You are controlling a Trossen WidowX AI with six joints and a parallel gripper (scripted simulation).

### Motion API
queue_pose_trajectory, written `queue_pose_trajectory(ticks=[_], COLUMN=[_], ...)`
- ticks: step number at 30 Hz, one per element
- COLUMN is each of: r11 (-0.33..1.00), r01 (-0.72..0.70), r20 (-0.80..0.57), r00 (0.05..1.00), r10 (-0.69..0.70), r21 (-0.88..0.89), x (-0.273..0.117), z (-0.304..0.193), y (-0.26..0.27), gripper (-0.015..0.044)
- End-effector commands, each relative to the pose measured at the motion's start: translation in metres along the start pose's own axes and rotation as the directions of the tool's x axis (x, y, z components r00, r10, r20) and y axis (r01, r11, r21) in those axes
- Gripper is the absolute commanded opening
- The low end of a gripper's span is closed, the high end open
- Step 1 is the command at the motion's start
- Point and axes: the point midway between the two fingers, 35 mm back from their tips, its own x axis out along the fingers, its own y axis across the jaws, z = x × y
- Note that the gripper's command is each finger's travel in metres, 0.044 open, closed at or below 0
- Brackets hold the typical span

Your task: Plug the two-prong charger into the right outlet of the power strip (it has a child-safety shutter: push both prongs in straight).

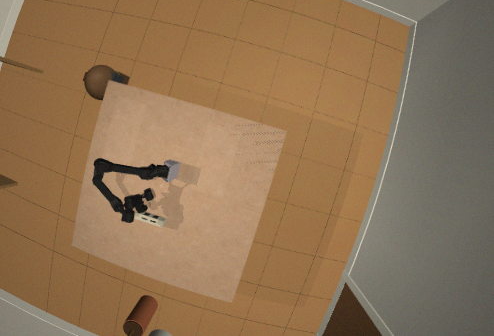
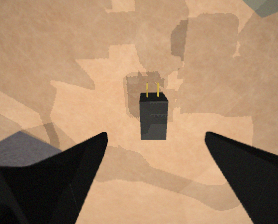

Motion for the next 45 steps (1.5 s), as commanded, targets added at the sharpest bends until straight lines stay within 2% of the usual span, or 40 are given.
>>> queue_pose_trajectory(ticks=[1, 38, 45], r11=[1.000, 1.000, 1.000], r01=[0.003, 0.006, 0.006], r20=[-0.007, -0.008, -0.005], r00=[1.000, 1.000, 1.000], r10=[-0.003, -0.006, -0.006], r21=[-0.008, -0.009, 0.000], x=[0.008, 0.058, 0.054], z=[-0.001, 0.002, 0.003], y=[0.000, 0.000, -0.002], gripper=[0.0440, 0.0440, 0.0256])
